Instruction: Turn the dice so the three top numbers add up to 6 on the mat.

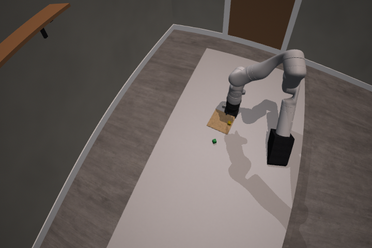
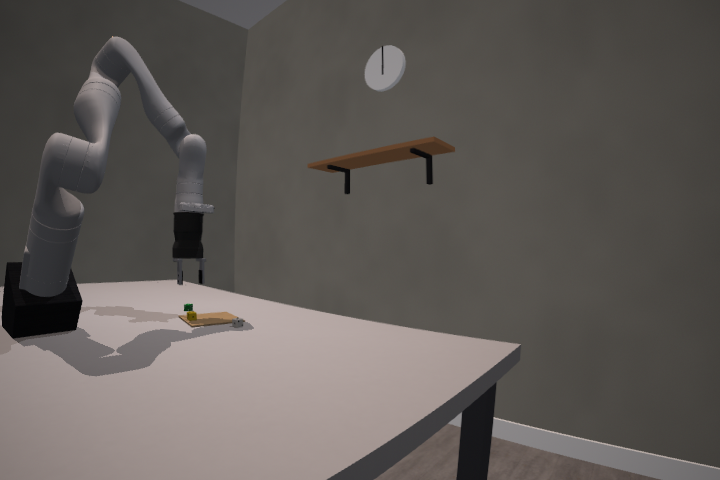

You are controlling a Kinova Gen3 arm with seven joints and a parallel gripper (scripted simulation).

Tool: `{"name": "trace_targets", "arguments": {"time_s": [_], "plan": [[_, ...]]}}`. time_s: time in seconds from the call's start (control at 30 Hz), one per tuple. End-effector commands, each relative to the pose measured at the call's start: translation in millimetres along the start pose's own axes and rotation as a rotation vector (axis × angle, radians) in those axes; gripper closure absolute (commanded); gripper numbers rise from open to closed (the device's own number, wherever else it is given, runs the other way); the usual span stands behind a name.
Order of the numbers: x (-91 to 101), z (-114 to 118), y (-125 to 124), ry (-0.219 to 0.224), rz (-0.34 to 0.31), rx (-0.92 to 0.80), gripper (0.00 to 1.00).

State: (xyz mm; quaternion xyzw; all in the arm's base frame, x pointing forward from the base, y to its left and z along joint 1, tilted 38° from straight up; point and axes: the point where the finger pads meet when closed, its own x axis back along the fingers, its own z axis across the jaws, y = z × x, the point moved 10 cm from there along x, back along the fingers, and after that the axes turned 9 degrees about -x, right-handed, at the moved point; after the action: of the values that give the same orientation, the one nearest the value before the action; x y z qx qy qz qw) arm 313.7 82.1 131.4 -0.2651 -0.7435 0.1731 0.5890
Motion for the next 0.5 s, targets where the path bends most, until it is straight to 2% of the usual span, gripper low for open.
{"name": "trace_targets", "arguments": {"time_s": [0.0, 0.3, 0.47], "plan": [[0.3, -0.6, -0.4, 0.0, -0.001, 0.006, 0.0], [-0.4, -4.7, -6.7, 0.009, 0.006, 0.085, 0.0], [-1.5, -11.2, -15.8, 0.022, 0.014, 0.205, 0.0]]}}
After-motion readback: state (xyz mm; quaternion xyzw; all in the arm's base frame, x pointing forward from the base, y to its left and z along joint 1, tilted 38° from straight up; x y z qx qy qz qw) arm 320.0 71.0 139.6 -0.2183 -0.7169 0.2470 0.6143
